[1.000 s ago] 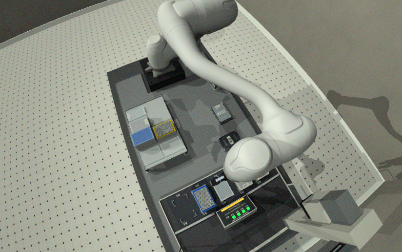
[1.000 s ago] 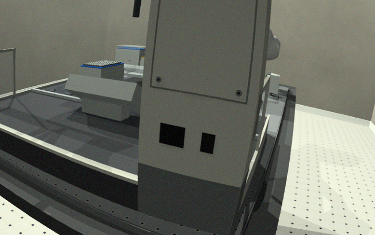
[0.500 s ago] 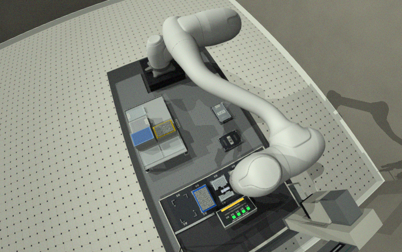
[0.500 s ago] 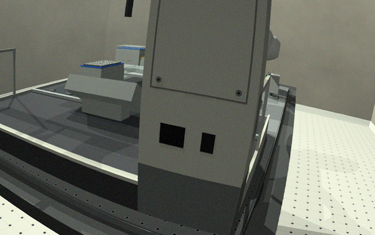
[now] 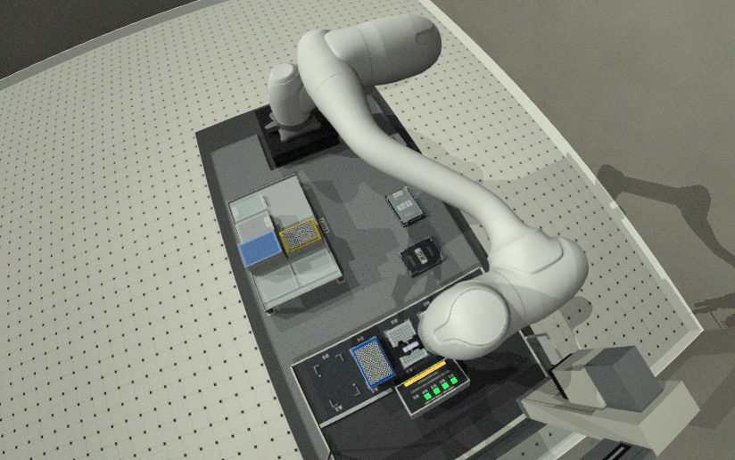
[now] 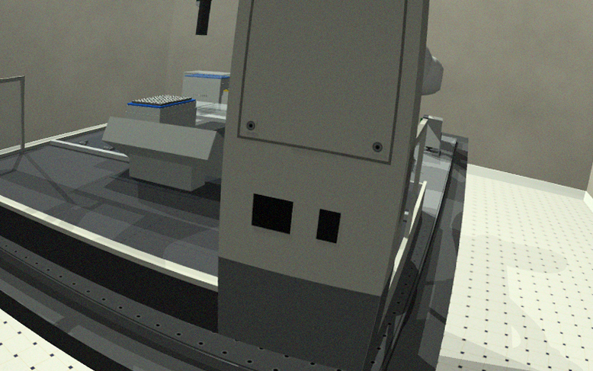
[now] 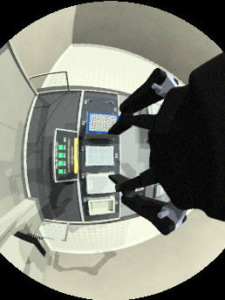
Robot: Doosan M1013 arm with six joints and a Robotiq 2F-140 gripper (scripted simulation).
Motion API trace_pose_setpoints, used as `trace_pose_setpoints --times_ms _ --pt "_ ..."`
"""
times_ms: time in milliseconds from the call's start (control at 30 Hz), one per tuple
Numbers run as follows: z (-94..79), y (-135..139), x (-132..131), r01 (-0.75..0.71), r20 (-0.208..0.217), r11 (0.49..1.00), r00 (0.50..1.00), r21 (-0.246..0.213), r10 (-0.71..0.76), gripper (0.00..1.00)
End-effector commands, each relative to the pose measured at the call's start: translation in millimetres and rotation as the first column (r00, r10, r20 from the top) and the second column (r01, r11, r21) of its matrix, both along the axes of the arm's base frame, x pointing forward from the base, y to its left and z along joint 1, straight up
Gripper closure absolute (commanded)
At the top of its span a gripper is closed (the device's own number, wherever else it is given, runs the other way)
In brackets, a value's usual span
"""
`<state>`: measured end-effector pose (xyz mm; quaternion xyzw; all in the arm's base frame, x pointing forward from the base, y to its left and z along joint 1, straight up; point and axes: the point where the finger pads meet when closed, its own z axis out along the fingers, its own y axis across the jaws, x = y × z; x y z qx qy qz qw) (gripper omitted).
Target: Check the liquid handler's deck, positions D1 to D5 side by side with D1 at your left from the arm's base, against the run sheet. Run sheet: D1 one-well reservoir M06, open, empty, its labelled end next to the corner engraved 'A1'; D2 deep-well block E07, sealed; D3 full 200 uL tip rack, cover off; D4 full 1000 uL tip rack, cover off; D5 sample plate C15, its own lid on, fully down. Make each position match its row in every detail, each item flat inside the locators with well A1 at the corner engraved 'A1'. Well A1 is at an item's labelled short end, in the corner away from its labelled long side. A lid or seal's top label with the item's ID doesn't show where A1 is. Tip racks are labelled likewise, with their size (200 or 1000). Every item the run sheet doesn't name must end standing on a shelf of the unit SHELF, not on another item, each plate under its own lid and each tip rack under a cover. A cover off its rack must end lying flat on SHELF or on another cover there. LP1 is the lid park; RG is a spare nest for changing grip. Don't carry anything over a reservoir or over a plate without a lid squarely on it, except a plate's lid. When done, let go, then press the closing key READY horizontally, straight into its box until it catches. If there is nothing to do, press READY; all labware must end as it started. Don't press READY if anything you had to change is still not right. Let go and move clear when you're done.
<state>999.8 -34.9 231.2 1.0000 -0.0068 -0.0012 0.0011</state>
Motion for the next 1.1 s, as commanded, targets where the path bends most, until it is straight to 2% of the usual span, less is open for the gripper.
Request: trace_pose_setpoints --times_ms 0,1067 --pt "-0.4 0.0 0.1 0.000 0.002 1.000 1.000 0.000 0.000 0.34" --pt "-48.7 -0.1 0.1 0.000 0.002 1.000 1.000 0.000 0.000 0.34"
